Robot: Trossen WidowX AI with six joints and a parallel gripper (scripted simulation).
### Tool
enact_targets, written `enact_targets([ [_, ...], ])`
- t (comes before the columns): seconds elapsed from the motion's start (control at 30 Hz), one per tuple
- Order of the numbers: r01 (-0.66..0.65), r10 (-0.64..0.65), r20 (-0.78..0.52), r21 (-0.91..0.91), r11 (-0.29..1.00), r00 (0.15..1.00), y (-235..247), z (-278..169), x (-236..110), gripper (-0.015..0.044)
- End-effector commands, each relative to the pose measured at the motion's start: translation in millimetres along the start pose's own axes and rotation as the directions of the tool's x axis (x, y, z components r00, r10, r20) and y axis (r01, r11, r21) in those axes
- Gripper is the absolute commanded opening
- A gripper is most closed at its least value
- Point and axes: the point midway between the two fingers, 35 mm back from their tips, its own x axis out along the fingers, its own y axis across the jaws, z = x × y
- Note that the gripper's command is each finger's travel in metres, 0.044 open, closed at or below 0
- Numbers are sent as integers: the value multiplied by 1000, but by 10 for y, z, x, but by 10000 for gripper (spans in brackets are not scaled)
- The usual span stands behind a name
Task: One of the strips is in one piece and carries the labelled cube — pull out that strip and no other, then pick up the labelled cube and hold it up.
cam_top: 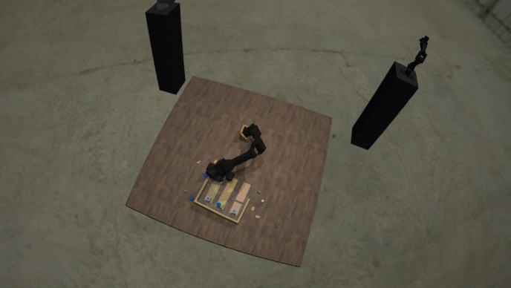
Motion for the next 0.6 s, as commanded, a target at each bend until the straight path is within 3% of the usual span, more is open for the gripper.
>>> enact_targets([
  [0.0, -6, 6, 1, 3, 1000, 1000, 7, 4, 15, 0],
  [0.57, -6, 6, 1, 3, 1000, 1000, 6, 6, 32, 0],
])
